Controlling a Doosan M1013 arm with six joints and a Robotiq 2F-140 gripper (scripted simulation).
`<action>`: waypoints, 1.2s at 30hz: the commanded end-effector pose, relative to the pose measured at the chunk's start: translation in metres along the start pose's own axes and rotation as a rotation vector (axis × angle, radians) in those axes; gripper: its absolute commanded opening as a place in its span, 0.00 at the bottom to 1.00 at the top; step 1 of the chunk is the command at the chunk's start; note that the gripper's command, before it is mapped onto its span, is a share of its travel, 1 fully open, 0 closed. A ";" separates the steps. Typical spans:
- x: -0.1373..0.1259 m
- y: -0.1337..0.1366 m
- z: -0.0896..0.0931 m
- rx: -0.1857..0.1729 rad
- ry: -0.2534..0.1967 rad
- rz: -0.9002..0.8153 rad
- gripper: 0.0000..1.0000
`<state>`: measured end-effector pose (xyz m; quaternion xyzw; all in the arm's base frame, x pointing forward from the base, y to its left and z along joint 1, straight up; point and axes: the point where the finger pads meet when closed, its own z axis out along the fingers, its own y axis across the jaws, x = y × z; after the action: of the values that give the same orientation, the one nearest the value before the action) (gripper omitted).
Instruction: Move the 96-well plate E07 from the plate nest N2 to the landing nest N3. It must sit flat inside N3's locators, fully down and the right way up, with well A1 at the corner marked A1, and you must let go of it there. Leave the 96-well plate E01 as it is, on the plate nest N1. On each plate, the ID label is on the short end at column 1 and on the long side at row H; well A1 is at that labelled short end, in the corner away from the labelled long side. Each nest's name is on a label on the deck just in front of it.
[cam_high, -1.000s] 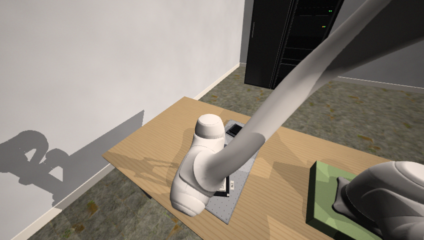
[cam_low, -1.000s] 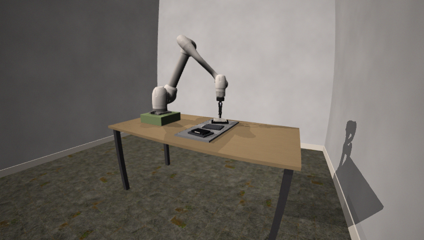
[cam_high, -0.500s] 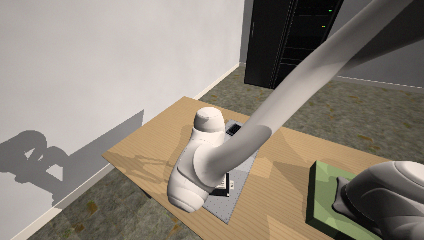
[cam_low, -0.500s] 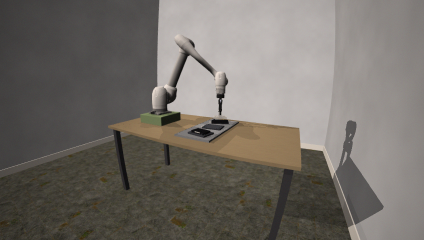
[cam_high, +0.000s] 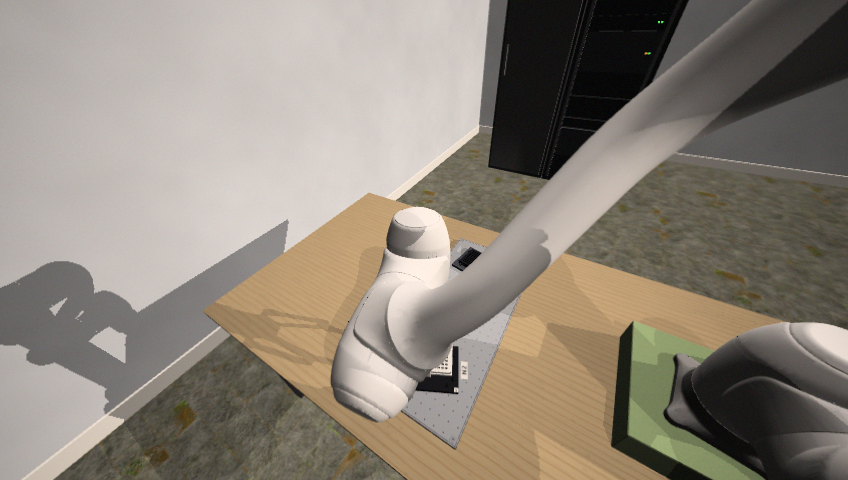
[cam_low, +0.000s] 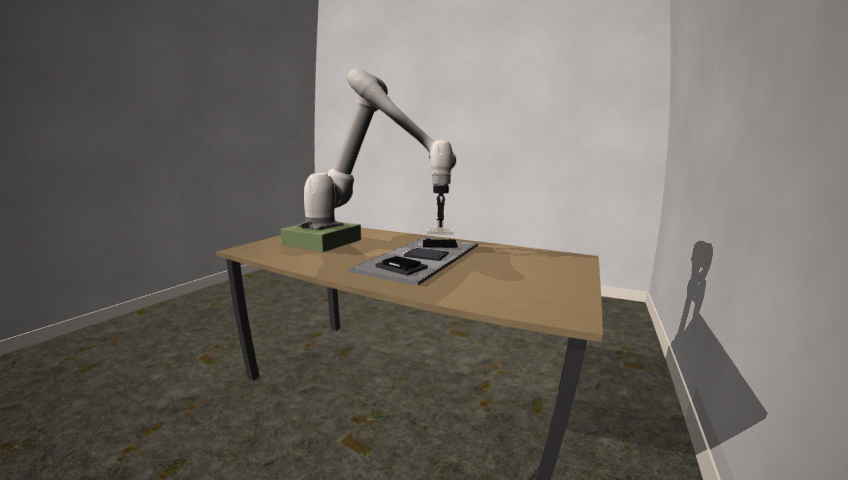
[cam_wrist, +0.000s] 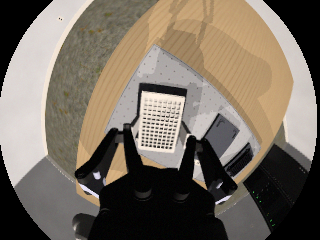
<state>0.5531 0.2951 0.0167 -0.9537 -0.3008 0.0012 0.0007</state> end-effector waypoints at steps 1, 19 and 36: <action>0.000 0.000 0.000 0.000 0.000 0.000 0.00; 0.000 0.000 0.000 0.000 0.000 0.000 0.00; 0.000 0.000 0.000 0.000 0.000 0.013 0.00</action>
<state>0.5531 0.2951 0.0167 -0.9542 -0.2993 0.0012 0.0007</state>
